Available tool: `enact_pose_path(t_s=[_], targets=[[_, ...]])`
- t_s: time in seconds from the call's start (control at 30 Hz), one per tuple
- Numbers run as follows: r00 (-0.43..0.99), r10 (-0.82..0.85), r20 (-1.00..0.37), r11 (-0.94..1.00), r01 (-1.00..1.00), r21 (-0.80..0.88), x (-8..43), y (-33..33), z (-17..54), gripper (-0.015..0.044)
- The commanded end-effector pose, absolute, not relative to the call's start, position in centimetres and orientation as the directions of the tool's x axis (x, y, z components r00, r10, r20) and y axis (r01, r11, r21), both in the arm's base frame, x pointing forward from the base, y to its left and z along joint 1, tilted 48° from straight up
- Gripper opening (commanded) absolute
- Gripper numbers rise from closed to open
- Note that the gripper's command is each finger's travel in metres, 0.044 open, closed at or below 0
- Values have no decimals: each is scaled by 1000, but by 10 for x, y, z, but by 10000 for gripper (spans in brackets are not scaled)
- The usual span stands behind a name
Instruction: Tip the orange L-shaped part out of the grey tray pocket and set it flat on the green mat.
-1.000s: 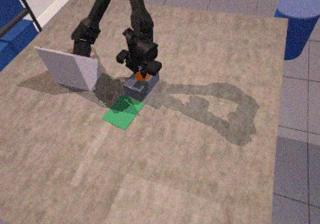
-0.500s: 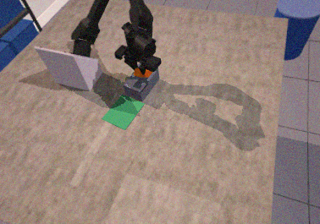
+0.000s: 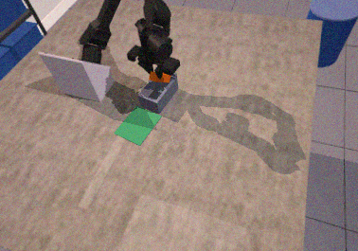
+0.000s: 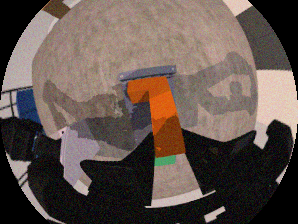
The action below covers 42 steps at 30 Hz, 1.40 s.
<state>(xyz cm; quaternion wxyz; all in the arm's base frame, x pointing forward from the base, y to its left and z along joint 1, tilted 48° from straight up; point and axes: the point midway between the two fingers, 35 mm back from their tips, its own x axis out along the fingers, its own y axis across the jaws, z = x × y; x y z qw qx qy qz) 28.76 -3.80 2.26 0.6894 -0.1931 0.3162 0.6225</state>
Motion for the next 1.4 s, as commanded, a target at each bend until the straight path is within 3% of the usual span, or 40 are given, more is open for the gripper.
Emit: enact_pose_path(t_s=[0.0, 0.73, 1.37], targets=[[29, 731, -682, 146, -983, 115, 290, -45, 28, 0], [29, 731, -682, 146, -982, 116, 288, -62, 43, 0], [29, 728, -685, 147, -982, 115, 262, -116, -24, 0]])
